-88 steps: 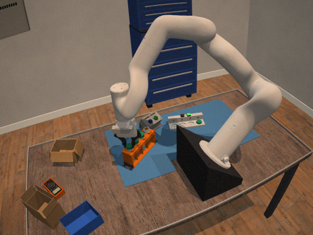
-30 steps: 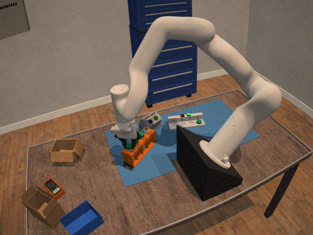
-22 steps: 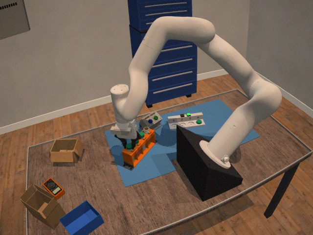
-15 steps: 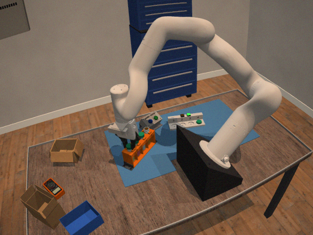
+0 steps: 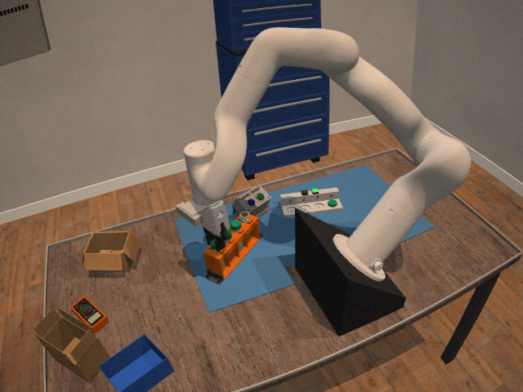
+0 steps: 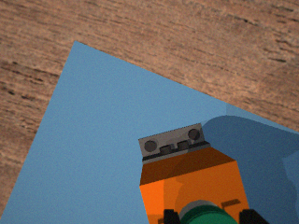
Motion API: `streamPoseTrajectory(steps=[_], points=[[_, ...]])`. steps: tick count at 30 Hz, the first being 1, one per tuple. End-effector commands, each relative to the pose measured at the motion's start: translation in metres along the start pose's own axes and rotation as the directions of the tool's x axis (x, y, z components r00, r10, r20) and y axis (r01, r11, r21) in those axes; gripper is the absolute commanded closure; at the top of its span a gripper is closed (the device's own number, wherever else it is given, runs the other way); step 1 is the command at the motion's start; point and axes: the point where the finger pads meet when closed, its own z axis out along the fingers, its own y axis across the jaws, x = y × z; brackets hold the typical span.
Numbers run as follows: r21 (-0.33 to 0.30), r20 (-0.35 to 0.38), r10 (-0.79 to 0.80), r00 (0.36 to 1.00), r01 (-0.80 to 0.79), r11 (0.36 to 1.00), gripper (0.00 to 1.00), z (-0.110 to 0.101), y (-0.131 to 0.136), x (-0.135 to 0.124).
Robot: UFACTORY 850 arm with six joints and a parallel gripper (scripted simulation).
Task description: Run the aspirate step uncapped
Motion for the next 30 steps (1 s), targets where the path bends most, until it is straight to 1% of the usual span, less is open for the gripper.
streamPoseTrajectory(steps=[1, 7, 8, 18, 19, 21, 25, 30], points=[[-0.012, -0.001, 0.135, 0.991, -0.135, 0.991, 1.00, -0.0001, 0.0002, 0.0004], [-0.012, -0.001, 0.135, 0.991, -0.135, 0.991, 1.00, -0.0001, 0.0002, 0.0003], [-0.012, -0.001, 0.135, 0.991, -0.135, 0.991, 0.54, -0.0001, 0.0002, 0.0003], [-0.012, -0.001, 0.135, 0.991, -0.135, 0.991, 0.54, -0.0001, 0.0002, 0.0003], [-0.012, 0.000, 0.095, 0.995, -0.095, 0.995, 0.54, -0.0006, 0.0002, 0.0003], [-0.012, 0.000, 0.095, 0.995, -0.095, 0.995, 0.54, -0.0006, 0.0002, 0.0003], [-0.012, 0.002, -0.065, 0.998, 0.065, 0.998, 0.54, -0.0010, 0.0002, 0.0003], [-0.012, 0.004, -0.262, 0.965, 0.262, 0.965, 0.54, -0.0010, 0.0001, 0.0003]])
